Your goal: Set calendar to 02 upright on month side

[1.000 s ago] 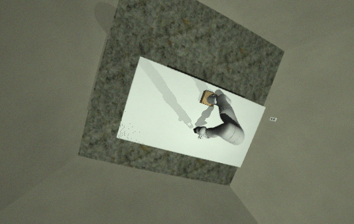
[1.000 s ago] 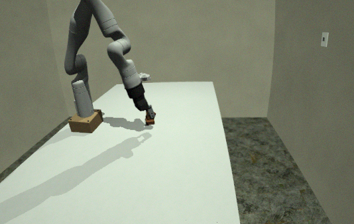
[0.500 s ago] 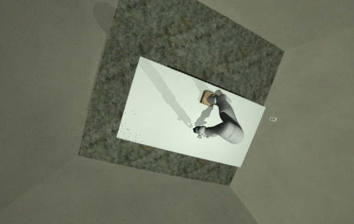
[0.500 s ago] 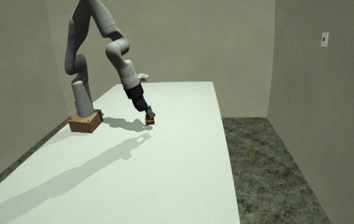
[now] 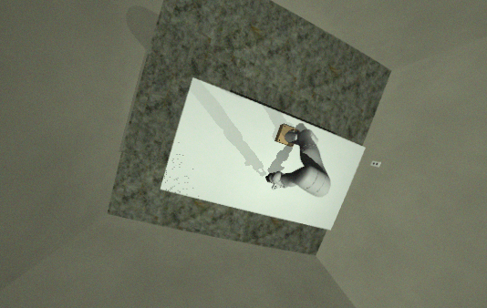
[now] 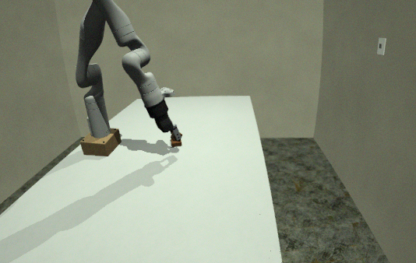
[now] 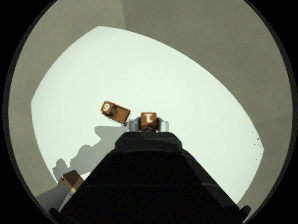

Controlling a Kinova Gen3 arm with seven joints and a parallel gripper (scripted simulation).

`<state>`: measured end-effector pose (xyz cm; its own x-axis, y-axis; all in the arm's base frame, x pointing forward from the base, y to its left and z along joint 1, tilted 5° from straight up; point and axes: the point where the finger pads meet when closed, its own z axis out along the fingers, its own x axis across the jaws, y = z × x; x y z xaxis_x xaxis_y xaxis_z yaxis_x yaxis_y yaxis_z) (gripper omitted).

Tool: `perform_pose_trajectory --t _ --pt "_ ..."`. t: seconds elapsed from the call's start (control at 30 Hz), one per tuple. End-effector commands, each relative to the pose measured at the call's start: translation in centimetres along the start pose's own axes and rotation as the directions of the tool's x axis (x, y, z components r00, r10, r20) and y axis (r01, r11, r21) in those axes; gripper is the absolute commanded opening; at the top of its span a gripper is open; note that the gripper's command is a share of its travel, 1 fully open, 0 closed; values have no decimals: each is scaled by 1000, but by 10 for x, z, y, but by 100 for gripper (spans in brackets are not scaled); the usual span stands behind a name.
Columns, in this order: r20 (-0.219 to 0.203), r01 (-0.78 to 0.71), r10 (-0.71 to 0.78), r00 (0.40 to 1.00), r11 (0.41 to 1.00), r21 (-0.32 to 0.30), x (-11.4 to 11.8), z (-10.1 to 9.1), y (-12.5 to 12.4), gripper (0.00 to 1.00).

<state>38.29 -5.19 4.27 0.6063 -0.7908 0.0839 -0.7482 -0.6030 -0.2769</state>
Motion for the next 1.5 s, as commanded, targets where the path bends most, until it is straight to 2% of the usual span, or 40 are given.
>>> perform_pose_trajectory --t 0.0,0.23,0.5,0.73,1.03,1.47 --pt "8 -17 17 1000 1000 5 1 3 8 60" --pt "16 -15 14 1000 999 31 -1 6 12 60" --pt "21 -15 13 1000 995 95 -3 8 12 60" --pt "13 -17 15 1000 987 159 -1 4 9 60" --pt "0 -20 20 1000 978 209 2 -1 4 60" --pt "-9 -21 24 1000 971 236 5 -5 2 60"
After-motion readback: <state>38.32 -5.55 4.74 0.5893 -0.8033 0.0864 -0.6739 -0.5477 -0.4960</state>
